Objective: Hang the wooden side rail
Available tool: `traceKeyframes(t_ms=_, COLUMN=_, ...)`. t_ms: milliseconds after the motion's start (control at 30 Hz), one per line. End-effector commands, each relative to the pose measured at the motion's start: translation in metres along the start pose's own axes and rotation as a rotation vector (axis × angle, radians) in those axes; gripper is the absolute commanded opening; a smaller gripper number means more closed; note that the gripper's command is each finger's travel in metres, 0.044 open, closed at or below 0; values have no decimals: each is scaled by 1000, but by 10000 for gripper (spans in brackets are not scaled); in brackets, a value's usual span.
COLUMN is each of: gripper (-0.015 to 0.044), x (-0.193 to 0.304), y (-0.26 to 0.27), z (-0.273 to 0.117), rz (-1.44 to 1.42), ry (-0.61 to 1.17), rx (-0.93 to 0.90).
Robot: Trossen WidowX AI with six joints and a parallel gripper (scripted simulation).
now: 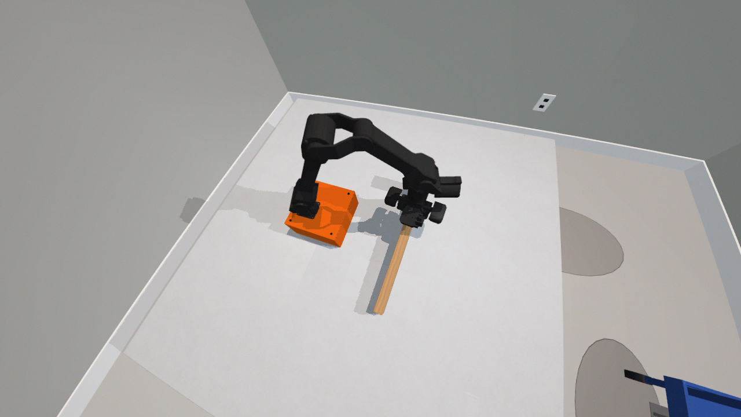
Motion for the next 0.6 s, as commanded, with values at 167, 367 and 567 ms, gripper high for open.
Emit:
traceKeyframes(t_ms=167, gripper=0, x=2, y=1, z=-4, rz=8, ry=6, rx=-12)
traceKeyframes(t_ms=367, gripper=0, x=3, y=0, z=-3, rz=8, ry=6, rx=-12)
traceKeyframes(t_ms=567, gripper=0, x=3, y=0, z=-3, rz=8, ry=6, rx=-12)
Point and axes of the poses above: the point midway between the two fingers, 35 mm back from their tips, its own z axis out along the fingers, its own y axis across the jaws, x = y × z, the point moved 7 cm from there along -z, back along the fingers, and after that the axes turned 2 degrees about -z, right-handed, at the moved point
